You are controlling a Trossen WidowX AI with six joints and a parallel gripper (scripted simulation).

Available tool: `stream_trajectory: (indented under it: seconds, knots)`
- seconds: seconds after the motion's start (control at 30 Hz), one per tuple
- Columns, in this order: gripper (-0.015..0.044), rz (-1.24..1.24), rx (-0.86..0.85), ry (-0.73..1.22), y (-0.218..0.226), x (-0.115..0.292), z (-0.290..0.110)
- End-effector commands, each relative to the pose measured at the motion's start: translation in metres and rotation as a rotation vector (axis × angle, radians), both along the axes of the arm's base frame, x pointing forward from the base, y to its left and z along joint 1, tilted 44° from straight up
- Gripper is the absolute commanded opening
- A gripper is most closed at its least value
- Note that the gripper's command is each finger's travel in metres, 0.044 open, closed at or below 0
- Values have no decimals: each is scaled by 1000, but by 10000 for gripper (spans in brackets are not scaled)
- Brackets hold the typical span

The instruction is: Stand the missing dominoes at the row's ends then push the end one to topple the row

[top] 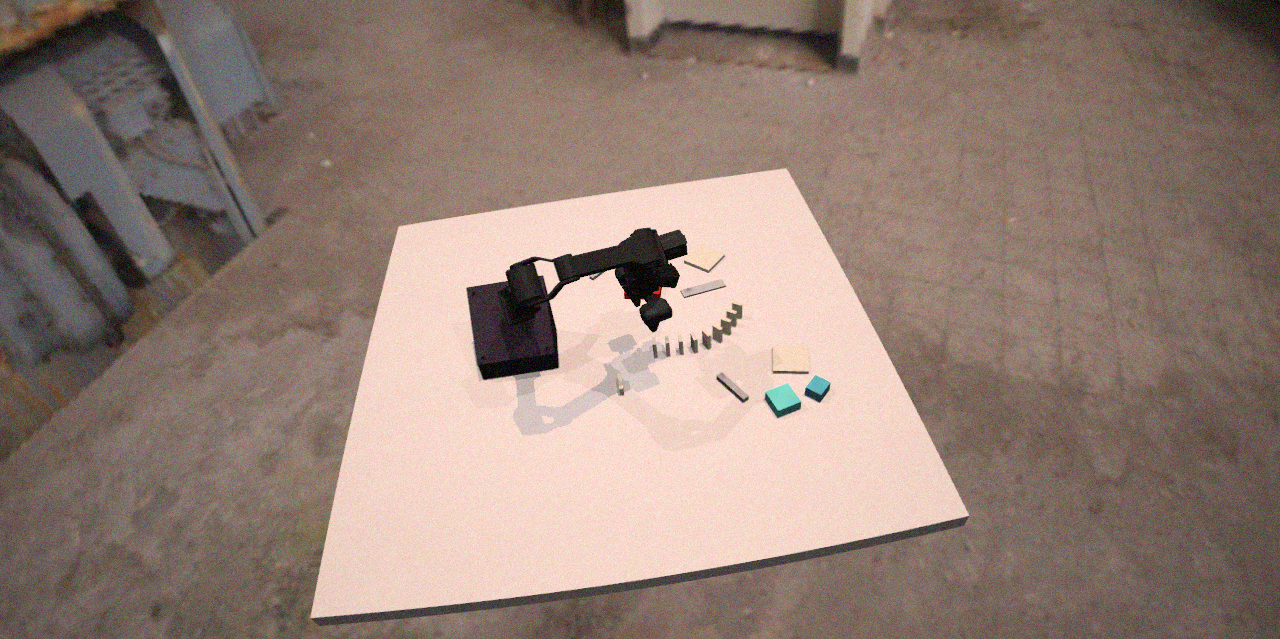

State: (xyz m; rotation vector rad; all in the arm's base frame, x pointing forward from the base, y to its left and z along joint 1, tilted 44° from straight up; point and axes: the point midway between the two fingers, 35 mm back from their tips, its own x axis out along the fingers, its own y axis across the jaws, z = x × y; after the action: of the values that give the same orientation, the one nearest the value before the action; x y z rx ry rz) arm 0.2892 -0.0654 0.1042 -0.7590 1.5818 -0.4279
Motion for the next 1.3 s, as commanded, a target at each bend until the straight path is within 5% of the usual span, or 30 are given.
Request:
stream_trajectory:
  seconds: [0.0,0.53,1.27]
  knots:
    - [440,318,6,299,-27,-27,-1]
    - [440,924,5,889,-70,-83,-11]
    - [440,928,6,893,-81,-80,-15]
